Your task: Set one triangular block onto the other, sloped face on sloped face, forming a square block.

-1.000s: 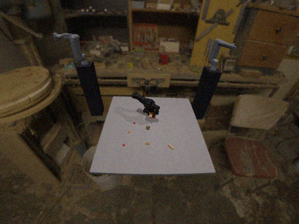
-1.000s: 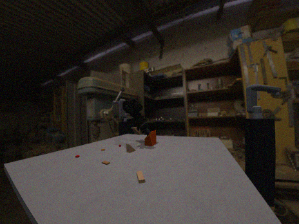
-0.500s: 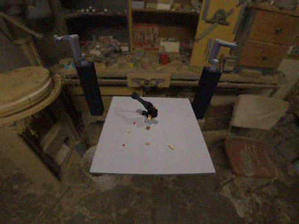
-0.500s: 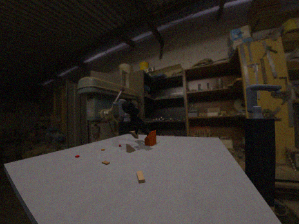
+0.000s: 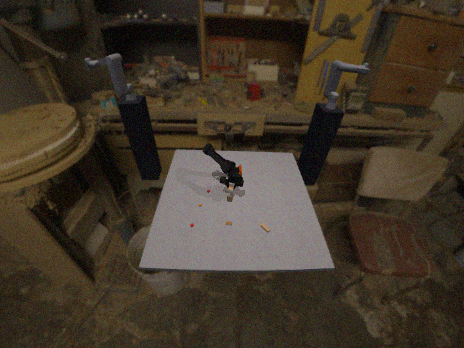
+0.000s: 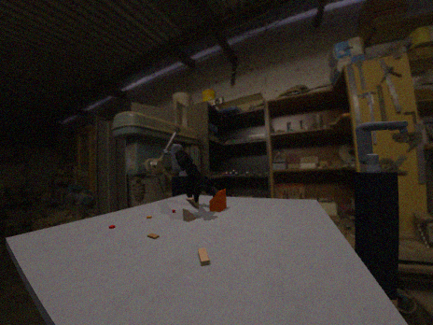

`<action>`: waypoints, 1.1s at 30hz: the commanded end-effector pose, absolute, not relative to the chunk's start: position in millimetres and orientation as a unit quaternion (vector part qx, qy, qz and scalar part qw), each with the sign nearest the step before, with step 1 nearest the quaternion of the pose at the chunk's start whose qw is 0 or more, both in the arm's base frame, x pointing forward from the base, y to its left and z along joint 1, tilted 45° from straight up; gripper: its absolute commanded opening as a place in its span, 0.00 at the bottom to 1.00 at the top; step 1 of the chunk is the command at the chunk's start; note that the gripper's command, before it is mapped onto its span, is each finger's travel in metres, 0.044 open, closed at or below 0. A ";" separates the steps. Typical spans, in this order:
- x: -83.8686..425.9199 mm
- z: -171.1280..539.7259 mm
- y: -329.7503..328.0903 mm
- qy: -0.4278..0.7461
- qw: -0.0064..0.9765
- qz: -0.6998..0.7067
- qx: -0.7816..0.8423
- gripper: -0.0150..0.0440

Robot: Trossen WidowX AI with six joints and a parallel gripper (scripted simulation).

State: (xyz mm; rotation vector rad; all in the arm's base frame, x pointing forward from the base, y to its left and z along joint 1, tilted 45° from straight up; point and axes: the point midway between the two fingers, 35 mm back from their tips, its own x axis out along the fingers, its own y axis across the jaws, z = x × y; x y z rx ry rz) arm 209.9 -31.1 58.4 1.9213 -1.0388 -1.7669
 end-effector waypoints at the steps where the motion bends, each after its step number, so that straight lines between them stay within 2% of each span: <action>1: 210.2 52.0 -39.1 -0.365 0.169 -0.621 0.672 0.25; 33: 216.3 41.0 -54.8 -0.367 0.171 -0.620 0.672 0.25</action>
